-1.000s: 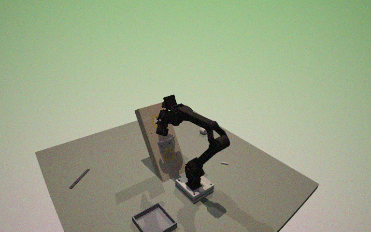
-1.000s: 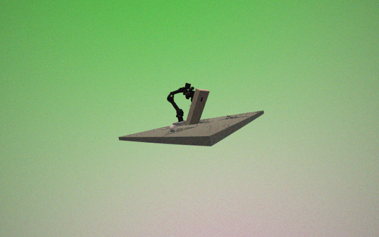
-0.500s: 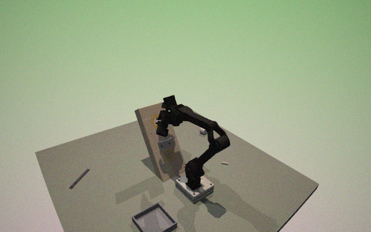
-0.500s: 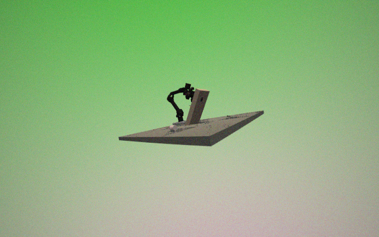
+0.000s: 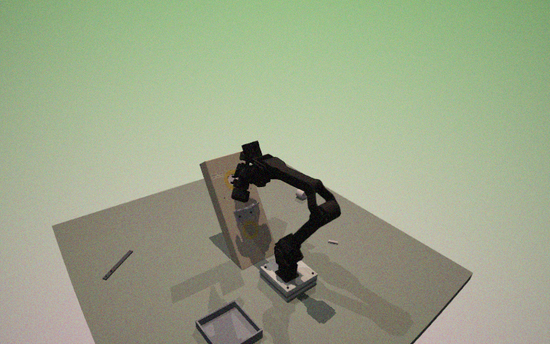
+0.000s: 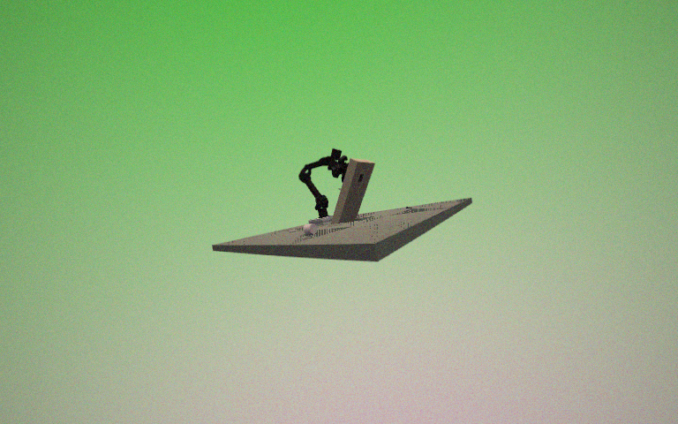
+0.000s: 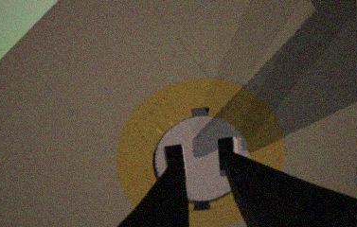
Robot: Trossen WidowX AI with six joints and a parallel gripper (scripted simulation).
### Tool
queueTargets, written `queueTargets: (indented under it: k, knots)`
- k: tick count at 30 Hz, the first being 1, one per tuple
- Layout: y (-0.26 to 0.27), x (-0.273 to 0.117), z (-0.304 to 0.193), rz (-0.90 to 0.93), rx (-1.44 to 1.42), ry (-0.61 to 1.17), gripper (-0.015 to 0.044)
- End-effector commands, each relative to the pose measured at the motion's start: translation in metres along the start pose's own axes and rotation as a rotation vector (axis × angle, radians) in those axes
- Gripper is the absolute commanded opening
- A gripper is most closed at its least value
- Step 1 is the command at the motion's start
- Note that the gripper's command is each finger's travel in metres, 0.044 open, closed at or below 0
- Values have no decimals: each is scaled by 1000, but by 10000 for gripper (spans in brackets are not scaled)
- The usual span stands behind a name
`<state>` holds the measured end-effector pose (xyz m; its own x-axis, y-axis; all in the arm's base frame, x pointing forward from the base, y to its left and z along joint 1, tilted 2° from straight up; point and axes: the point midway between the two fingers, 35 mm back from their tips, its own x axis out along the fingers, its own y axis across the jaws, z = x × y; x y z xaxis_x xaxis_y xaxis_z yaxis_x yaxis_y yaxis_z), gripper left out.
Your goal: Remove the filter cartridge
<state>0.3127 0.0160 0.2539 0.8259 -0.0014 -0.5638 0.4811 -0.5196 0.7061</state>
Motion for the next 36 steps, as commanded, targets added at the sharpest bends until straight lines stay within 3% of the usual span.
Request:
queueTargets:
  k: [1,36]
  knots:
    - [1,0,-1,-3,-3,3,95]
    - [-1,3,0,-3,-3,3,95]
